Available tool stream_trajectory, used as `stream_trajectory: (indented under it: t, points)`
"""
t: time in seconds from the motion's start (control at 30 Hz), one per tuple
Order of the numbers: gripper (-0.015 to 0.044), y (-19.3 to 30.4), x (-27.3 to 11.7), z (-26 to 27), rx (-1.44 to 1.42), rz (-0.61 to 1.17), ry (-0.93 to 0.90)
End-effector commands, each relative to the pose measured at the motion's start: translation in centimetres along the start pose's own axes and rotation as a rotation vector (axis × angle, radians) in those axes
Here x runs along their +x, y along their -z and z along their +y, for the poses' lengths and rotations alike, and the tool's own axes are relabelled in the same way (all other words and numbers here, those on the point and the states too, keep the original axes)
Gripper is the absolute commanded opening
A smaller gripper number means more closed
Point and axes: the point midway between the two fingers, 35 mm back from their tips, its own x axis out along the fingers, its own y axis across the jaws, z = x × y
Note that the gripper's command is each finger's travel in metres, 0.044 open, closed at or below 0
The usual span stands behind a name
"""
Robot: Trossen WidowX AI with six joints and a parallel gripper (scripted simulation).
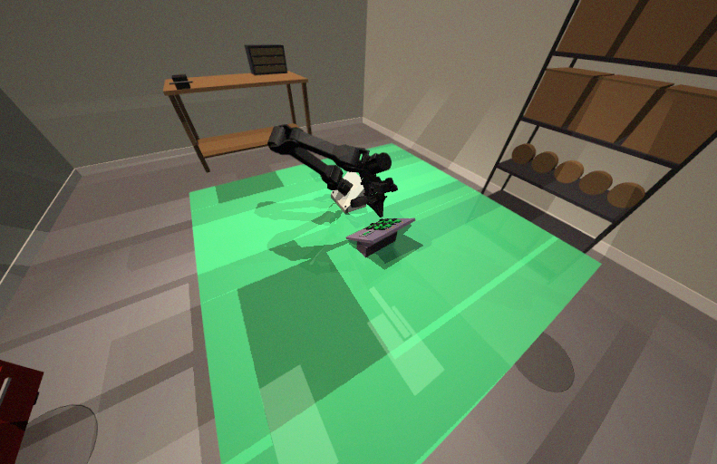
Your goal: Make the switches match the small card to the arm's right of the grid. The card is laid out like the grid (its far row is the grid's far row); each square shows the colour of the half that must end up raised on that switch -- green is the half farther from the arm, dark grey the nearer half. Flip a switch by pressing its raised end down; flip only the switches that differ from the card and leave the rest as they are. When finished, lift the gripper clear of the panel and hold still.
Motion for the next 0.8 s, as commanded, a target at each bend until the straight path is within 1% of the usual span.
stream_trajectory:
  t: [0.0, 0.07, 0.23, 0.33, 0.4, 0.47, 0.6, 0.77]
  points:
    - [0.0000, -0.7, -3.8, -0.2, 0.013, -0.008, 0.003]
    - [0.0000, -0.6, -4.5, -0.3, 0.012, -0.007, 0.005]
    - [0.0000, -0.6, -4.5, -0.5, 0.012, -0.007, 0.005]
    - [0.0000, -0.6, -4.6, -2.4, 0.011, -0.007, 0.006]
    - [0.0000, -0.6, -4.6, -2.6, 0.011, -0.007, 0.006]
    - [0.0000, -0.6, -4.0, -2.6, 0.012, -0.011, 0.005]
    - [0.0000, -0.5, -1.2, -2.7, 0.012, -0.033, 0.007]
    - [0.0000, -0.5, -1.0, -2.7, 0.012, -0.035, 0.008]
